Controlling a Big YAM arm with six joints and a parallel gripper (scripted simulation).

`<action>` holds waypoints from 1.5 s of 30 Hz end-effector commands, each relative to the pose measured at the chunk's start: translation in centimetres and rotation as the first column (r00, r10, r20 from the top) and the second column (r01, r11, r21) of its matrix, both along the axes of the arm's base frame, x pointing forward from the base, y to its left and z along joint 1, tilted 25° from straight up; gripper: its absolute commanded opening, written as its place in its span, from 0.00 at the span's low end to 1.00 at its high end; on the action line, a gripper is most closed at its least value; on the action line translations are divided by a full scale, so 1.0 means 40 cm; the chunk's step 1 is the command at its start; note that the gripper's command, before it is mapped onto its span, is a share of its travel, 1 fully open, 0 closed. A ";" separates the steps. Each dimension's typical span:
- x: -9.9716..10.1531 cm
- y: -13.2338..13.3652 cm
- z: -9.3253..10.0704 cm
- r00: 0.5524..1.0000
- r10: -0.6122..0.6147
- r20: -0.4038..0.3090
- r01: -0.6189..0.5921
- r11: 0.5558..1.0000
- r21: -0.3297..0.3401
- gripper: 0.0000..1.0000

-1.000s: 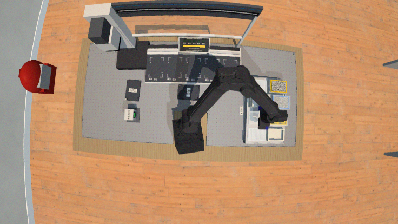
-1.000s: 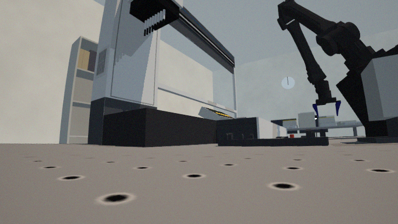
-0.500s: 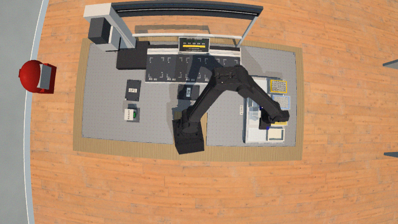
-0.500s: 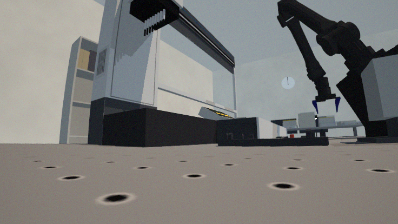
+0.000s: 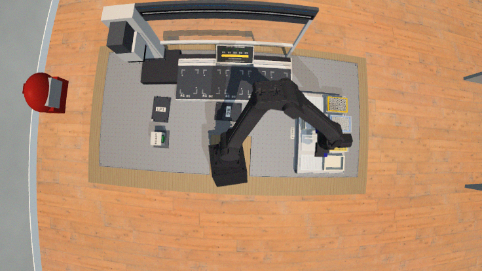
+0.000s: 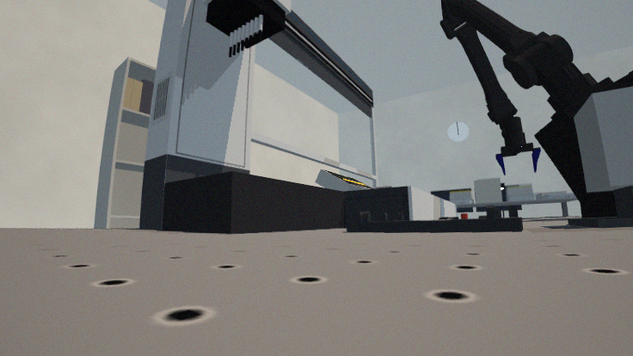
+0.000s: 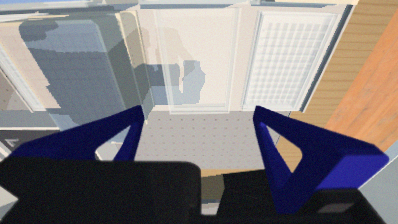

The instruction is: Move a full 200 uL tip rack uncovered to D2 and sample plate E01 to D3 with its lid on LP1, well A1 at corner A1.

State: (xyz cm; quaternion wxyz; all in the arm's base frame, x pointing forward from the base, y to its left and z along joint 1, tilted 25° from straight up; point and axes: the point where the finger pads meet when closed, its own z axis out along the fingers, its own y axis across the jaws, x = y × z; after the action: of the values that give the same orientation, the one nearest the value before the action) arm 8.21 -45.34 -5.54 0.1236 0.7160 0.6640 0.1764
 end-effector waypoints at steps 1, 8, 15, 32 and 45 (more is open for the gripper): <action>-0.034 -0.080 0.080 1.000 -0.012 -0.001 0.011 0.997 -0.081 1.00; -0.046 -0.081 0.108 1.000 -0.011 -0.002 0.011 0.997 -0.082 1.00; -0.056 -0.082 0.128 1.000 -0.012 -0.002 0.011 0.996 -0.083 1.00; -0.083 -0.083 0.187 1.000 -0.011 -0.004 0.011 0.996 -0.085 1.00; -0.086 -0.075 0.197 1.000 0.003 -0.003 -0.003 0.998 -0.057 1.00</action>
State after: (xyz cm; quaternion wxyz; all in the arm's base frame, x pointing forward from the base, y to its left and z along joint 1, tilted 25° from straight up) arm 5.32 -45.82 0.68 0.1260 0.7168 0.6633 0.1745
